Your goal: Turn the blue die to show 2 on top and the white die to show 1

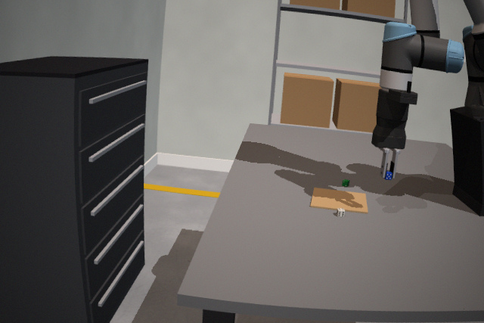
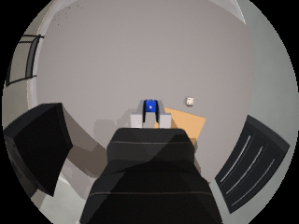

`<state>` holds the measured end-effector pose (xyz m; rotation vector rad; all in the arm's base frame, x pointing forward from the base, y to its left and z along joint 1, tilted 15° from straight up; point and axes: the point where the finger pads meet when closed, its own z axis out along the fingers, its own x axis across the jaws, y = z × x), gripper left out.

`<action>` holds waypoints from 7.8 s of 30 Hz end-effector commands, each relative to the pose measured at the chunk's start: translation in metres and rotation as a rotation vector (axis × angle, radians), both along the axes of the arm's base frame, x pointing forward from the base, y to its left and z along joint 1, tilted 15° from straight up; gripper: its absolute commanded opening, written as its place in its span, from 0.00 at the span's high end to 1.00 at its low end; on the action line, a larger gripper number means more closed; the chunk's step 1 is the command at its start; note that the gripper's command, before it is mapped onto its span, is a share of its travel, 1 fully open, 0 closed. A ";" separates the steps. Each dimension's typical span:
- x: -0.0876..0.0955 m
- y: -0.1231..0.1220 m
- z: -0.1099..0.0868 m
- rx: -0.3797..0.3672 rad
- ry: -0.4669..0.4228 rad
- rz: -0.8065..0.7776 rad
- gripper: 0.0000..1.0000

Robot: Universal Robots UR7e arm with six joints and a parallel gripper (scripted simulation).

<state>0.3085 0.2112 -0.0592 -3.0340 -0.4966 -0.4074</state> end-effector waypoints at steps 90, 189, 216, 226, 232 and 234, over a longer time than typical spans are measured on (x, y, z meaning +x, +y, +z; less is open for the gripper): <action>0.057 0.086 0.017 -0.491 -0.356 1.317 0.66; 0.067 0.090 -0.064 -0.885 -1.108 1.002 0.66; 0.068 0.090 -0.064 -0.885 -1.108 1.002 0.66; 0.068 0.090 -0.064 -0.885 -1.108 1.002 0.66; 0.068 0.090 -0.065 -0.885 -1.108 1.002 0.66; 0.068 0.090 -0.065 -0.885 -1.108 1.002 0.66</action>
